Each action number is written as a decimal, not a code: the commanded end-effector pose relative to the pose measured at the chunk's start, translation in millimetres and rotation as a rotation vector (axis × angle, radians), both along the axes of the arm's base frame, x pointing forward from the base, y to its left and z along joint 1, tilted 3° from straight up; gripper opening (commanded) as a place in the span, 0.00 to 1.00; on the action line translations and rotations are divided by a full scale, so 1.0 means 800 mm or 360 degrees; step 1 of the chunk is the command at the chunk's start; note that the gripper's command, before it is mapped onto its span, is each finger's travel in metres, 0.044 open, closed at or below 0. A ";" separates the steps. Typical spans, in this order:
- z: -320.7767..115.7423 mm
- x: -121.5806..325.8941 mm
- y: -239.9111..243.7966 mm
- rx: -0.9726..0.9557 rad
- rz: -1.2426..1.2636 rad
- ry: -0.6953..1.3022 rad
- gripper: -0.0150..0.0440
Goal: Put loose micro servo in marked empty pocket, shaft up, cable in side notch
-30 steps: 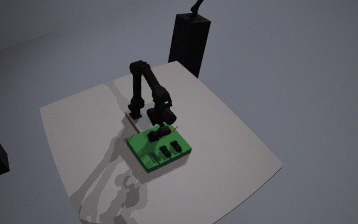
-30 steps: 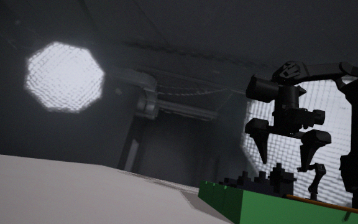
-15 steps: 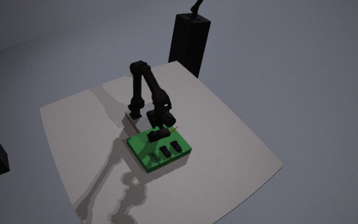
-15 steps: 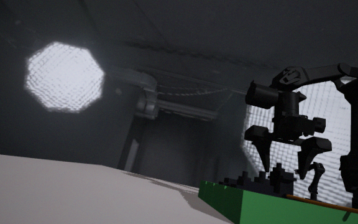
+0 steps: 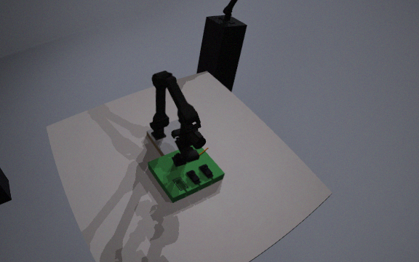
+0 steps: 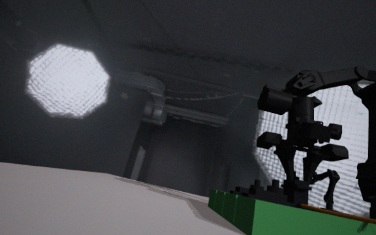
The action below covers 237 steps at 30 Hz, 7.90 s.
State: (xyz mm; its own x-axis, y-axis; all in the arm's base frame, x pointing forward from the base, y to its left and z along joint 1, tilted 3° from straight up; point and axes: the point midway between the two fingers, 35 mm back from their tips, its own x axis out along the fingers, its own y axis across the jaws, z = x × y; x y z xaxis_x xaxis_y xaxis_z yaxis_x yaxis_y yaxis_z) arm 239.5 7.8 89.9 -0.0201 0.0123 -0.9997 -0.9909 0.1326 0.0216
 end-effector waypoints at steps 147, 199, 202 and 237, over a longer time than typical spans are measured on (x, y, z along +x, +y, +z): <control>0.037 0.148 -0.103 -0.0051 -0.2283 -0.0002 0.25; -0.009 0.151 -0.103 -0.0051 -0.2283 -0.0002 0.25; -0.013 0.151 -0.103 -0.0051 -0.2283 -0.0002 0.25; -0.050 0.150 -0.103 -0.0051 -0.2283 -0.0002 0.25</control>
State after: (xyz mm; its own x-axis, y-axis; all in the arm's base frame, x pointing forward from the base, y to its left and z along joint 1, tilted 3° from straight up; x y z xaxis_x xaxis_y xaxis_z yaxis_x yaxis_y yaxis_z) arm 359.5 -74.7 52.7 -0.0108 -0.0020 -0.9999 -0.0040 1.0000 -0.0020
